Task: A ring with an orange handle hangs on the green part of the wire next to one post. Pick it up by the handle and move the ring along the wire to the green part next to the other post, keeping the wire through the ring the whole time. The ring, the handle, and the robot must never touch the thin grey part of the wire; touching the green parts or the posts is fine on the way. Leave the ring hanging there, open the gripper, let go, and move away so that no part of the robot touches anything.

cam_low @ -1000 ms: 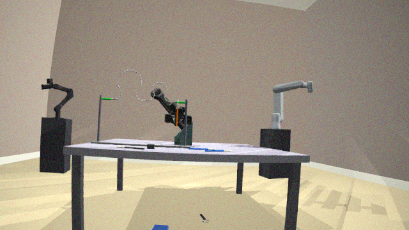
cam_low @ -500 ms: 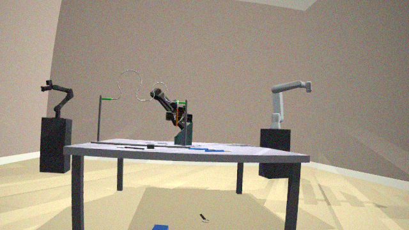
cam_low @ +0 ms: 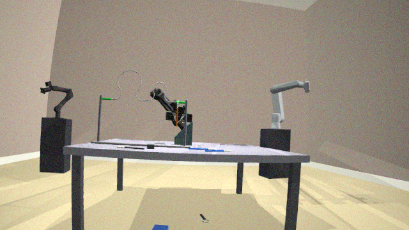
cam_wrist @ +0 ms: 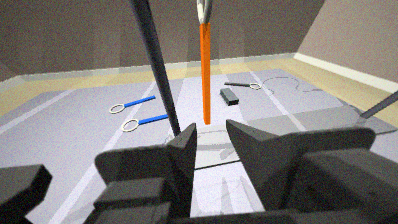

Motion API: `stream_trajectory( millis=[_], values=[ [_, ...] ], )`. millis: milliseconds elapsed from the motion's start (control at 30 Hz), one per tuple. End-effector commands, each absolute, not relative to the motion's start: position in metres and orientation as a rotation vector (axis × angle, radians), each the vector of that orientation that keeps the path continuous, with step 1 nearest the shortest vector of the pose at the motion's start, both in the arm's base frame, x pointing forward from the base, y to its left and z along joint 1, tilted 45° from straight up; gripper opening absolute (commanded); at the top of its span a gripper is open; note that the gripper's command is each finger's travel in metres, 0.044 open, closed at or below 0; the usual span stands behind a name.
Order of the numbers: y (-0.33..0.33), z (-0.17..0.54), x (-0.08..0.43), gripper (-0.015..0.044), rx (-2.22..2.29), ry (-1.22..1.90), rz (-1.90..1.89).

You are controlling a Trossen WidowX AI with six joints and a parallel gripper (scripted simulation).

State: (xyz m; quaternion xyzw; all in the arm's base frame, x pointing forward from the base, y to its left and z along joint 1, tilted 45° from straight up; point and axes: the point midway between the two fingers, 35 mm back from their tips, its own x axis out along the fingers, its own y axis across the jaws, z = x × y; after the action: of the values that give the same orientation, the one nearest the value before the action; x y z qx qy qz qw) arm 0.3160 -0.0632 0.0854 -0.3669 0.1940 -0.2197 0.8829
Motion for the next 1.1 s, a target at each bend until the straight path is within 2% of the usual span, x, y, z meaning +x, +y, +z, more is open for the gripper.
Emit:
stream_trajectory(
  millis=[0,100,300,467,1067],
  values=[
    [-0.064,0.085,0.315,0.016,-0.761,0.406,-0.461],
    [-0.064,0.085,0.315,0.016,-0.761,0.406,-0.461],
    [-0.044,0.089,0.278,0.0318,-0.765,0.403,-0.457],
    [-0.044,0.089,0.276,0.044,-0.765,0.403,-0.458],
    [-0.044,0.089,0.276,0.044,-0.765,0.403,-0.458]
  ],
)
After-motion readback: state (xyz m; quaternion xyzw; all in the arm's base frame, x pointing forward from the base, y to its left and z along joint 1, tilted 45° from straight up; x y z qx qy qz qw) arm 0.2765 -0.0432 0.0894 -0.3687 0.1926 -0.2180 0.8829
